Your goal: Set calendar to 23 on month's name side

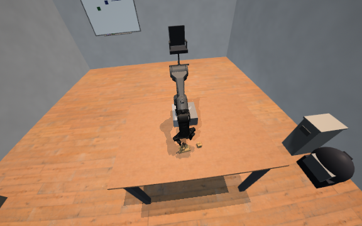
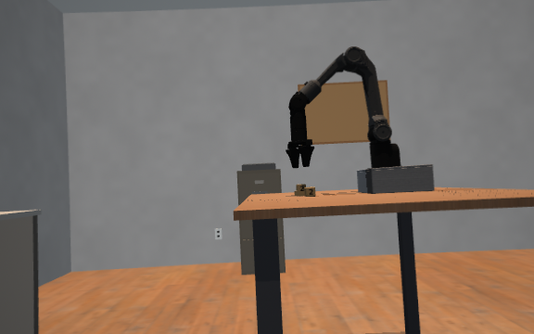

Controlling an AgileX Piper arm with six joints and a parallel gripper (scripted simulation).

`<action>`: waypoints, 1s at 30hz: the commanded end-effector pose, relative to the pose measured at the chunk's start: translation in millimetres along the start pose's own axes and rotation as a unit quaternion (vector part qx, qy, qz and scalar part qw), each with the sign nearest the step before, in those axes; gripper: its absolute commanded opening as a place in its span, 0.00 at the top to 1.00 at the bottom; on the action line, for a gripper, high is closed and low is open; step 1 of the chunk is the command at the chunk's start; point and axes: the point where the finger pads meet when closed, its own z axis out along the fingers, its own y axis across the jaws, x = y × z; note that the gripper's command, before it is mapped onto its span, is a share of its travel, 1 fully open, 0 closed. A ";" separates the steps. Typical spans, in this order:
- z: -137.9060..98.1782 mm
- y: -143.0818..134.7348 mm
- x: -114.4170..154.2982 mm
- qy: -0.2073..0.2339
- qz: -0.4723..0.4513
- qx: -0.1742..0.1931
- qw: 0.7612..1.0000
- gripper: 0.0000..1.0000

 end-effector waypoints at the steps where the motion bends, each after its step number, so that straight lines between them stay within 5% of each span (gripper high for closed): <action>1: -0.2 -11.5 3.8 0.000 0.076 0.003 0.997 0.00; 7: -0.3 -20.4 8.6 -0.001 0.142 0.003 0.990 0.00; 8: -0.3 -20.3 8.6 -0.001 0.141 0.002 0.990 0.39; 30: -0.3 -20.3 8.6 -0.001 0.141 0.002 0.990 0.39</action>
